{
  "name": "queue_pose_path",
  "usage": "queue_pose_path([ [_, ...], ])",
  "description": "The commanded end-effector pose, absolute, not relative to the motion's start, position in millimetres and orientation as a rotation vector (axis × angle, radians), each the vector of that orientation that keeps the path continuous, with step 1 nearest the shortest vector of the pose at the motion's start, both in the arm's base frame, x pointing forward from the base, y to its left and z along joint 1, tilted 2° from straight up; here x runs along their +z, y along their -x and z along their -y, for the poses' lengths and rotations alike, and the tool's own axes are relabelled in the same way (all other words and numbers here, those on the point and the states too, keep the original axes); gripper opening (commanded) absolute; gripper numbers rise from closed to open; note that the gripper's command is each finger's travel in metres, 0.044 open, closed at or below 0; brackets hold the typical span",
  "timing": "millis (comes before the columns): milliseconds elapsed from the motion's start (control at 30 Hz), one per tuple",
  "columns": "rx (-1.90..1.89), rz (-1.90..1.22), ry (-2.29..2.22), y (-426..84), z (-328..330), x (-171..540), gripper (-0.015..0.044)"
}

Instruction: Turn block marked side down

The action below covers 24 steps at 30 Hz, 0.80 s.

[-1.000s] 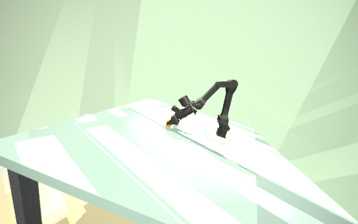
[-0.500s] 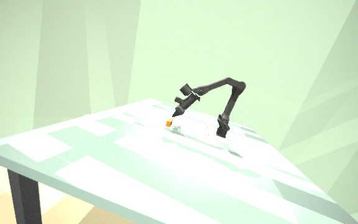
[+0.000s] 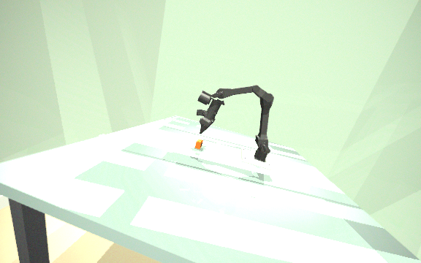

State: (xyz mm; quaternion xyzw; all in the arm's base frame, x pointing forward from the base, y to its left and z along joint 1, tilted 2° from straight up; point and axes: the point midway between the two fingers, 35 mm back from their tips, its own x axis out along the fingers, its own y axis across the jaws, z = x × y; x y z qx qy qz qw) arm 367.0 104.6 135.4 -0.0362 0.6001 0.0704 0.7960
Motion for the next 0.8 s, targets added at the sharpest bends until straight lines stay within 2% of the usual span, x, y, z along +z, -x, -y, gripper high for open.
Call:
queue_pose_path([
  [0,0.154,-1.399,0.085,-373,-105,138,0.044],
  [267,0.152,-1.506,0.089,-375,-105,143,0.044],
  [433,0.152,-1.506,0.088,-379,-108,110,0.044],
  [767,0.153,-1.506,0.088,-378,-108,94,0.044],
])
